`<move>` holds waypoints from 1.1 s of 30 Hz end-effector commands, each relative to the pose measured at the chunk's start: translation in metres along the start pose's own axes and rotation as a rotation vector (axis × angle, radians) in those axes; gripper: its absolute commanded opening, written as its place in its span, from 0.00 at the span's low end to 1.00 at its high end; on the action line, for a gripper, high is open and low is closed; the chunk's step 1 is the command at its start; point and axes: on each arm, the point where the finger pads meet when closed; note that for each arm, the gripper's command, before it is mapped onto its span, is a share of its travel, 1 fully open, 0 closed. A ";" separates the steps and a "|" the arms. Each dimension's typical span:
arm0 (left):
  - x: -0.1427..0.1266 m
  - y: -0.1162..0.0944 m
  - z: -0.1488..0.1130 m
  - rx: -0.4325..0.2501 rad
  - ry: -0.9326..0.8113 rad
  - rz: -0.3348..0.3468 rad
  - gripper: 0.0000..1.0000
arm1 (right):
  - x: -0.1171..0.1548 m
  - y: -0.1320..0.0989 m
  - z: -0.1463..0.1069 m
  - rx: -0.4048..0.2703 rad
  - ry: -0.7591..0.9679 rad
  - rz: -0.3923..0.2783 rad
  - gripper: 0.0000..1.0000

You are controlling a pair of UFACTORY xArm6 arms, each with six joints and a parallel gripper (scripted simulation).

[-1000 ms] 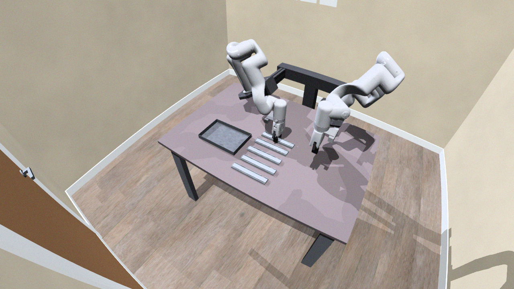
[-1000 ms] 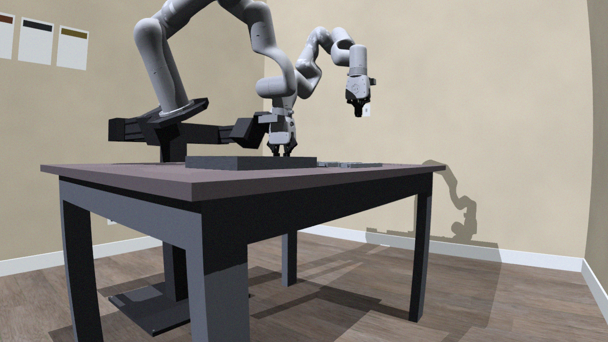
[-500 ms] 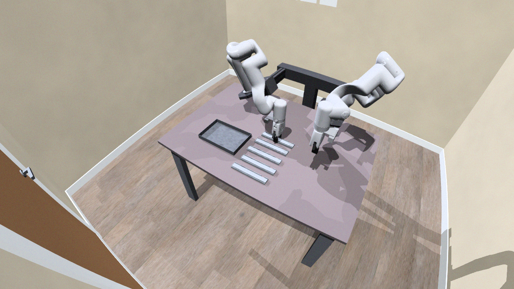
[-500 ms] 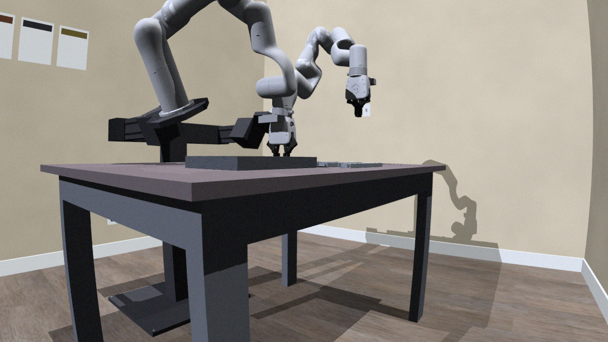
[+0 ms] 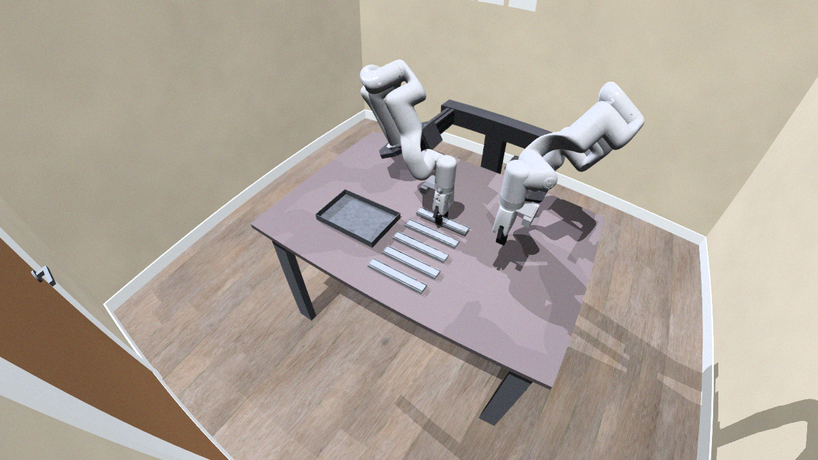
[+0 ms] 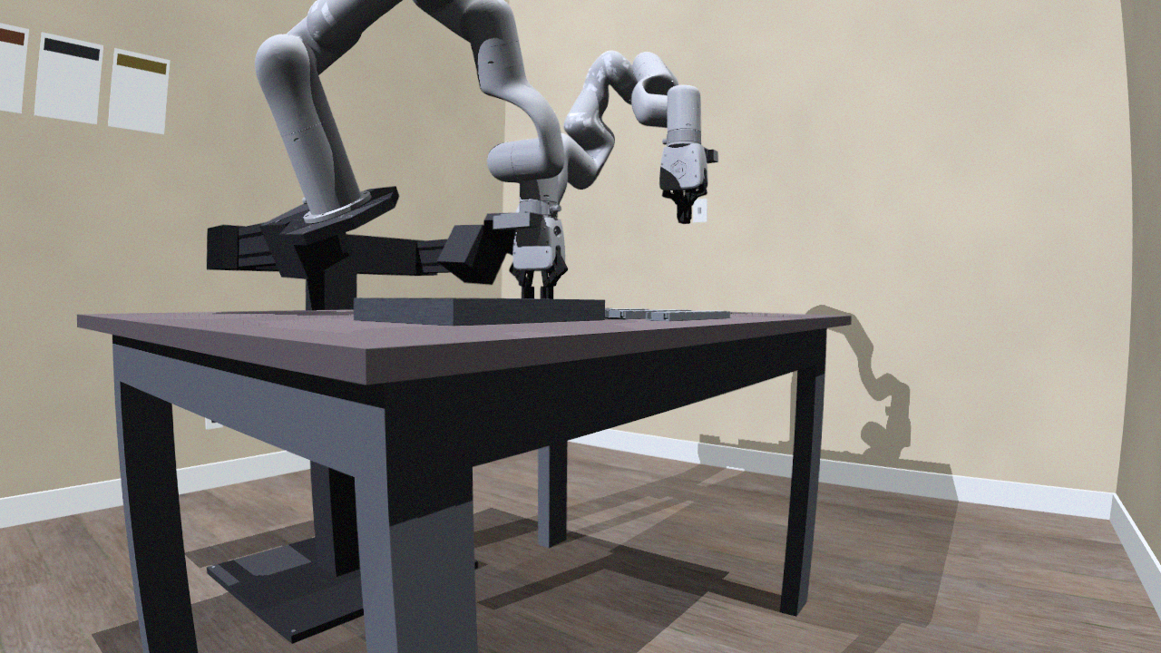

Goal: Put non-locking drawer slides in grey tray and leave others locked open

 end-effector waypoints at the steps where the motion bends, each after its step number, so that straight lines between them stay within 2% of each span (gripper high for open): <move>1: 0.001 -0.001 0.000 -0.001 -0.001 -0.004 0.00 | -0.001 -0.011 -0.002 -0.004 0.001 0.002 0.00; 17: 0.001 -0.001 0.000 -0.001 -0.001 -0.004 0.00 | -0.001 -0.055 -0.002 -0.004 0.001 0.002 0.00; 33: 0.001 -0.001 0.000 -0.001 -0.001 -0.004 0.00 | -0.002 -0.060 0.001 -0.004 0.001 0.002 0.00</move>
Point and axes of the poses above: on each arm, the point where the finger pads meet when closed, its own y axis out along the fingers, its own x axis across the jaws, z = x × y, and after that the axes turned 4 degrees about -y, right-handed
